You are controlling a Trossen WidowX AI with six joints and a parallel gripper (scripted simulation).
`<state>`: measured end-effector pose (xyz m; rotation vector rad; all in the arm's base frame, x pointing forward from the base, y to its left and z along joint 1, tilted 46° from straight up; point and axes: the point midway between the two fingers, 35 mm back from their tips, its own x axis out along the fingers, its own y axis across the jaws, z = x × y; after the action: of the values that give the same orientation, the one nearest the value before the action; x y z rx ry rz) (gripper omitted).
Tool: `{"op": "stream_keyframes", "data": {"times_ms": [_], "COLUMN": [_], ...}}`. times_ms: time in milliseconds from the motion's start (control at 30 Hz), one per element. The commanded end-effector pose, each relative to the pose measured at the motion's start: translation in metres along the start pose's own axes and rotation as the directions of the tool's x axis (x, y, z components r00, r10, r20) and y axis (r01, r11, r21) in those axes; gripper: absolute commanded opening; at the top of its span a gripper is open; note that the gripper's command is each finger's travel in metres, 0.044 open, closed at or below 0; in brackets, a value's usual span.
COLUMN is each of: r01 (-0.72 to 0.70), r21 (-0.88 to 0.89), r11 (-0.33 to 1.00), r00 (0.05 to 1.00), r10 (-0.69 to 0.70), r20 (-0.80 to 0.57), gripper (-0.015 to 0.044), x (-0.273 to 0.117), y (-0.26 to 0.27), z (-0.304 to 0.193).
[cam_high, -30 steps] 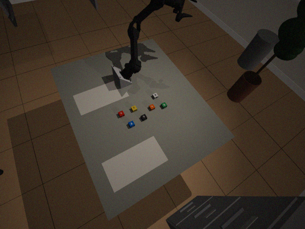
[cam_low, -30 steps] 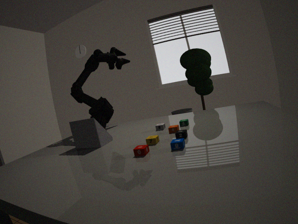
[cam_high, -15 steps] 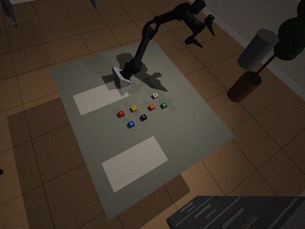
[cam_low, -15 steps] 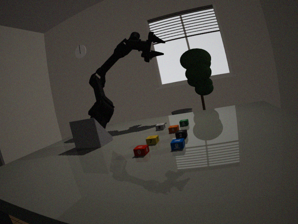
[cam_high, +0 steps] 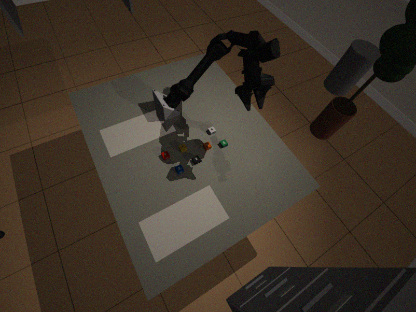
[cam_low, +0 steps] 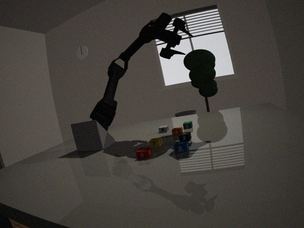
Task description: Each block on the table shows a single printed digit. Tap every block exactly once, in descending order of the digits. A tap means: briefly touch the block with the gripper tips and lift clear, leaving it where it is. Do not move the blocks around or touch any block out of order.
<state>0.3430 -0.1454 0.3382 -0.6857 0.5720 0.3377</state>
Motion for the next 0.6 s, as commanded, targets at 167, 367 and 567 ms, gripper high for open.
{"op": "stream_keyframes", "data": {"times_ms": [167,367,567], "r01": [-0.204,-0.27,-0.27], "r21": [0.434,0.715,0.92], "r11": [0.878,0.645,0.284], "r00": [0.936,0.828,0.678], "r10": [0.305,0.534,0.734], "r20": [-0.177,-0.169,-0.028], "gripper": [0.04,0.04,0.04], "x": [0.071,0.096,0.102], "y": [0.027,0.076,0.151], "z": [-0.145,-0.238,-0.314]}}
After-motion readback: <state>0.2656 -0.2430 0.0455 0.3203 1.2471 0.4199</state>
